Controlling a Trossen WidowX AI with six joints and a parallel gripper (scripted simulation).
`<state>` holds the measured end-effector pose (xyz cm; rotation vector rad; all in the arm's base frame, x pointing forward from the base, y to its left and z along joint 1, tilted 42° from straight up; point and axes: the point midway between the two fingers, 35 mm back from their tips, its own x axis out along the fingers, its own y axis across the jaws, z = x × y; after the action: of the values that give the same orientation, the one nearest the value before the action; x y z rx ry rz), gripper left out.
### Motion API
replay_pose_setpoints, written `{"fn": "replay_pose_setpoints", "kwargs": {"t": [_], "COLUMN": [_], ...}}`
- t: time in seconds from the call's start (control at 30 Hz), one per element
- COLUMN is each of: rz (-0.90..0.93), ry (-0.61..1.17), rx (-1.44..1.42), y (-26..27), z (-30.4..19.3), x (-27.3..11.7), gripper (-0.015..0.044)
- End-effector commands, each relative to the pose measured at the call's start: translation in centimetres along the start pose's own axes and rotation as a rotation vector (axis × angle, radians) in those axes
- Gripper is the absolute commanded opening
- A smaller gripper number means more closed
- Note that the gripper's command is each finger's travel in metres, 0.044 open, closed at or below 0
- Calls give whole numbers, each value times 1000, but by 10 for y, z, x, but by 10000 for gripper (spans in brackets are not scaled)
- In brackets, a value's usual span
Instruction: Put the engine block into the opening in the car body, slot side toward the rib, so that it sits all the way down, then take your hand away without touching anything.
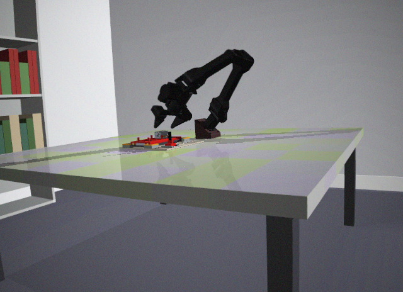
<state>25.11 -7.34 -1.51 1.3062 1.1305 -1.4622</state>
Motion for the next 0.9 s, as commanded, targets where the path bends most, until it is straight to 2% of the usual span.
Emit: {"fn": "replay_pose_setpoints", "kwargs": {"t": [0.0, 0.87], "rz": [-32, -339], "ry": [53, 379], "rx": [102, 813], "y": [1, 3], "z": [3, 17], "x": [0, 0], "gripper": [440, 440]}}
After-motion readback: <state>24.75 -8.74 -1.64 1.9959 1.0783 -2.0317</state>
